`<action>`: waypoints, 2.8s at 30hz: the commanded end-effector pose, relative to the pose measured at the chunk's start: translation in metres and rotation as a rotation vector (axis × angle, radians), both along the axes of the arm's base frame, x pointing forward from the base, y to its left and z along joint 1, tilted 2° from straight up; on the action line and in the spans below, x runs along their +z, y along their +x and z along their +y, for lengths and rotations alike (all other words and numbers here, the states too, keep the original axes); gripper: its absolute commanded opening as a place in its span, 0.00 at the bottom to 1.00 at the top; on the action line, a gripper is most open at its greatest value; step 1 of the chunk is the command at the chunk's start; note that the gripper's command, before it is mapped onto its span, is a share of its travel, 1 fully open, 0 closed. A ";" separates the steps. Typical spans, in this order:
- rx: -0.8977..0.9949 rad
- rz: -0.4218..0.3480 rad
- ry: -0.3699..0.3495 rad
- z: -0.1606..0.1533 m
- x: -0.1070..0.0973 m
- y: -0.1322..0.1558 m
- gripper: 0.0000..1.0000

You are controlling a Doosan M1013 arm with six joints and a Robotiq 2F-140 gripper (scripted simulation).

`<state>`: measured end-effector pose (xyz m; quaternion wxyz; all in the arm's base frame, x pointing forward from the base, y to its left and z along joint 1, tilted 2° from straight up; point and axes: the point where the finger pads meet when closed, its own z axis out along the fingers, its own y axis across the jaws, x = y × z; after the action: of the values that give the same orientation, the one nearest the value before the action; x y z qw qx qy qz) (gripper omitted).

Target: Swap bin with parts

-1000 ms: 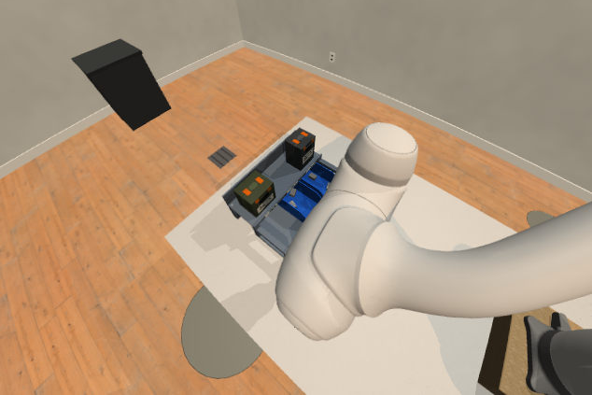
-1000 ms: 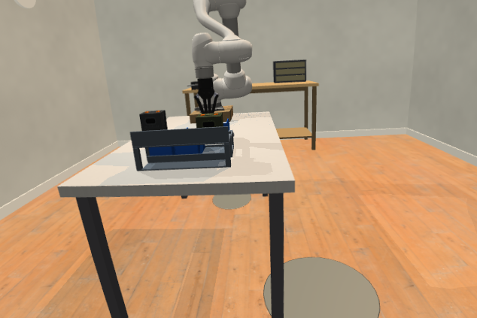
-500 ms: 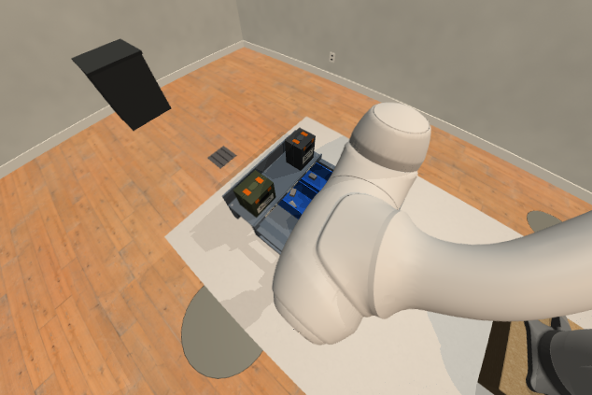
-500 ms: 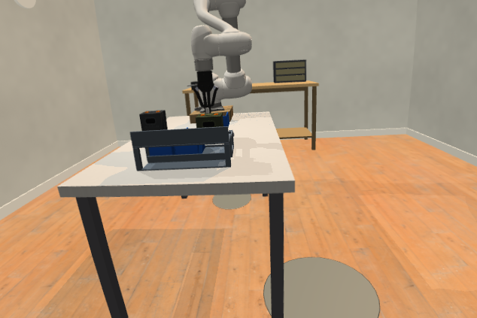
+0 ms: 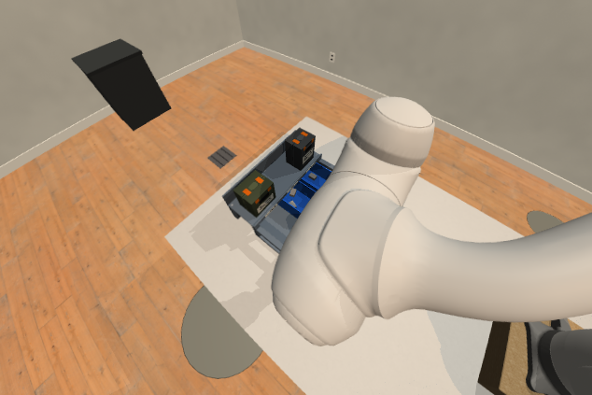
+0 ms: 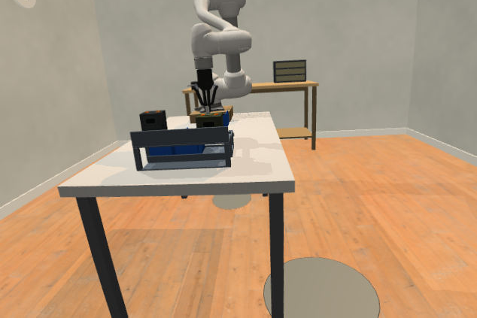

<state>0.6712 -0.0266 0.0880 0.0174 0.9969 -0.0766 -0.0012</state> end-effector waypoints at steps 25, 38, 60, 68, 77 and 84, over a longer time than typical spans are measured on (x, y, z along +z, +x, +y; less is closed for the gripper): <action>0.000 0.000 0.000 -0.055 0.002 -0.015 0.10; 0.000 0.000 0.000 -0.148 0.006 -0.039 0.10; 0.000 0.000 0.000 -0.257 0.010 -0.069 0.10; 0.000 0.000 0.000 -0.259 0.010 -0.069 0.10; 0.000 0.000 0.000 -0.259 0.010 -0.069 0.10; 0.000 0.000 0.000 -0.259 0.008 -0.069 0.10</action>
<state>0.6019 -0.2858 0.0970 0.0174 0.9969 -0.0766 -0.0012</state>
